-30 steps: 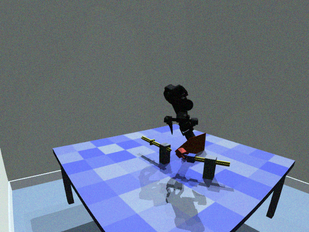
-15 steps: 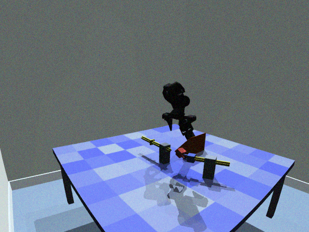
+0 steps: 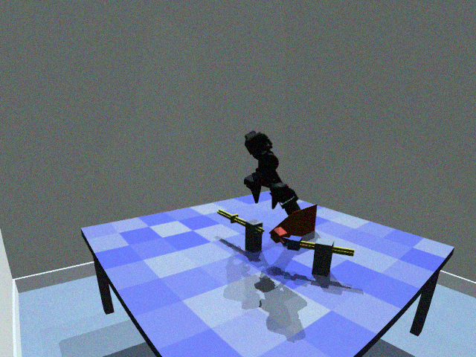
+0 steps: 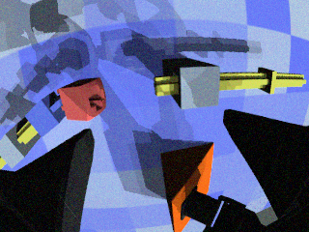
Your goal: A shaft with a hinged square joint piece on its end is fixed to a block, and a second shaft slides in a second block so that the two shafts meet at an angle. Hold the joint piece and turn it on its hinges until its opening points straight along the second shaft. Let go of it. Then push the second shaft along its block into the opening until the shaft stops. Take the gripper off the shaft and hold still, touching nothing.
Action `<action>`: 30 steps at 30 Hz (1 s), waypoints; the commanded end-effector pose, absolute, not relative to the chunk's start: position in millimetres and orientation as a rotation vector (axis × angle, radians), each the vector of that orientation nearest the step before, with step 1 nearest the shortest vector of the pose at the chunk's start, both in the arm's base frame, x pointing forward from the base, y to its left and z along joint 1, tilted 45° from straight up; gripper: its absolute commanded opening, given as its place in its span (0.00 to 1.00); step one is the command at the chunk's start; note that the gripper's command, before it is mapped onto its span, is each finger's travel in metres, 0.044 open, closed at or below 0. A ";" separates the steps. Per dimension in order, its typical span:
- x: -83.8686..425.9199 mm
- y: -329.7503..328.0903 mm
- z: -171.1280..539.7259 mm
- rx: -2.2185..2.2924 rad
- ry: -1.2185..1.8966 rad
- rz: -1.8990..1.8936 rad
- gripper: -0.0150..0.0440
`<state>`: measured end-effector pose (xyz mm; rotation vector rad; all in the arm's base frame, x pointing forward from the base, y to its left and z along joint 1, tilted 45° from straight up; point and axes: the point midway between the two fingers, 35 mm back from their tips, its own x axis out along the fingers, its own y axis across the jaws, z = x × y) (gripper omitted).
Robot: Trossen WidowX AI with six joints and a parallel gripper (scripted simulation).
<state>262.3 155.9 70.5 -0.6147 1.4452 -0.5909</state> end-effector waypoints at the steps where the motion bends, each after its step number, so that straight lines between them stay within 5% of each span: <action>1: 262.2 154.6 72.2 -0.596 1.430 -0.606 1.00; 30: 263.2 142.3 54.4 -0.049 1.006 -1.149 1.00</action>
